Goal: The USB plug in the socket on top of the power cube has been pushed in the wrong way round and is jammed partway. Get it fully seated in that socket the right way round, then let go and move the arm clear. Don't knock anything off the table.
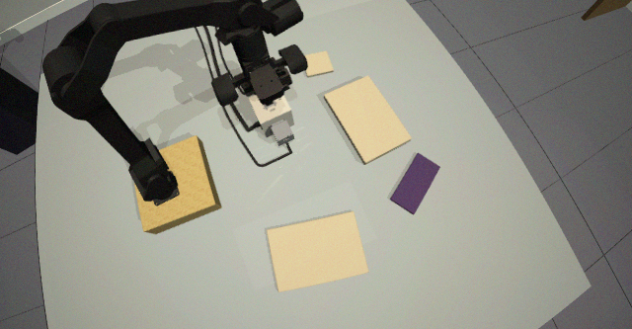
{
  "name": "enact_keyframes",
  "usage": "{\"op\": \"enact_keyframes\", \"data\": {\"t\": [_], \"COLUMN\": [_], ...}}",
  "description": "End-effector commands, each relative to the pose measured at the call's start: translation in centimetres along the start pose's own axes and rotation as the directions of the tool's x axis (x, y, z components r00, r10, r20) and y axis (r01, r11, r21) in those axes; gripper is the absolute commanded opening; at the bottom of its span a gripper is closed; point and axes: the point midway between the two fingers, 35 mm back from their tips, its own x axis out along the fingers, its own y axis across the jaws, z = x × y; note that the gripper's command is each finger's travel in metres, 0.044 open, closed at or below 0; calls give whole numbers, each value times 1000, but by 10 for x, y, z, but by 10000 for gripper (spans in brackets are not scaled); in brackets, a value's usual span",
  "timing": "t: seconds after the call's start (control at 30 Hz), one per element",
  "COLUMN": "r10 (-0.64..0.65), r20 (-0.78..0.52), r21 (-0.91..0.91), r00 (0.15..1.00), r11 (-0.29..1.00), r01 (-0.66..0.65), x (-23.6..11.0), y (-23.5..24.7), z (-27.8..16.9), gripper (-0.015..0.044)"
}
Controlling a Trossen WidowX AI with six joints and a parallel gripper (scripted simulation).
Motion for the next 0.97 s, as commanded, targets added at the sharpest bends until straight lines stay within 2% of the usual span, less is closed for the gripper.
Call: {"op": "enact_keyframes", "data": {"t": [0.0,0.93], "r10": [1,2], "r20": [0,0], "r21": [0,0], "r00": [1000,1000], "r11": [1000,1000], "r01": [-1,-2], "x": [-1,-12], "y": [0,0], "z": [0,1], "gripper": [95,95]}}
